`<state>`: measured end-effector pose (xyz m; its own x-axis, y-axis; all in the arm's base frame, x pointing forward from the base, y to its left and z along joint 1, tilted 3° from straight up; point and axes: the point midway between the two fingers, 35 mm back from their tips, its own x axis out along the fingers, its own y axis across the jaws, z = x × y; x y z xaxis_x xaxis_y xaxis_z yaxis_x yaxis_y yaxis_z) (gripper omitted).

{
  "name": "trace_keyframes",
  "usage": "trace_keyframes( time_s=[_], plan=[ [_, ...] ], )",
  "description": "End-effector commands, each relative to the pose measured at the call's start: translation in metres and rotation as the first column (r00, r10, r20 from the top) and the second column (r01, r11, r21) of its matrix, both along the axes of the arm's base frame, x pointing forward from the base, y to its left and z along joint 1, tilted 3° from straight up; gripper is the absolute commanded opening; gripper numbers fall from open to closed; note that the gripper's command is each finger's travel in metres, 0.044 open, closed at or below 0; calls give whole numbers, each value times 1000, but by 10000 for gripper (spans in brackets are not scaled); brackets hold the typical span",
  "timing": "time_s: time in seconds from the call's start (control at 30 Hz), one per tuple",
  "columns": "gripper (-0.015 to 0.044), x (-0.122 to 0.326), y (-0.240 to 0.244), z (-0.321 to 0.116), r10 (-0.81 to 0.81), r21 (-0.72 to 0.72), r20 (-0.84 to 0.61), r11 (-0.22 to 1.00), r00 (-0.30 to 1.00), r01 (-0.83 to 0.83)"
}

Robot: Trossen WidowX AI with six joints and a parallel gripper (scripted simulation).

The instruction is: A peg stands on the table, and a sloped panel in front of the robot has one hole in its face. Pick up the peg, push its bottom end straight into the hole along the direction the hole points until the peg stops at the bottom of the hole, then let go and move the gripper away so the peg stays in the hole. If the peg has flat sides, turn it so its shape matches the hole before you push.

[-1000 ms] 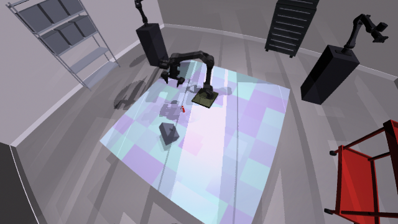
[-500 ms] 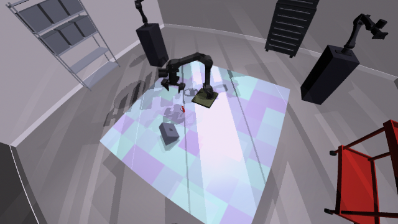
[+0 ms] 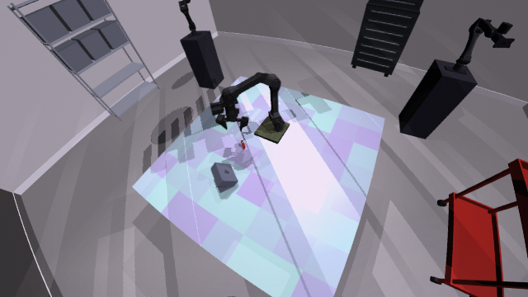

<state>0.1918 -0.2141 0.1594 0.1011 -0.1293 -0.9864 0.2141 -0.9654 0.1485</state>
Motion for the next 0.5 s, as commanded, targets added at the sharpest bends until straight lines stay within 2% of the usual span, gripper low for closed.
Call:
trace_keyframes(
  time_s=[0.0, 0.47],
  plan=[
    [440, 5, 9, -9, 15, 18, -27, 1000, 1000, -15],
    [440, 29, 47, -31, 89, 62, -93, 995, 992, -84]
  ],
)
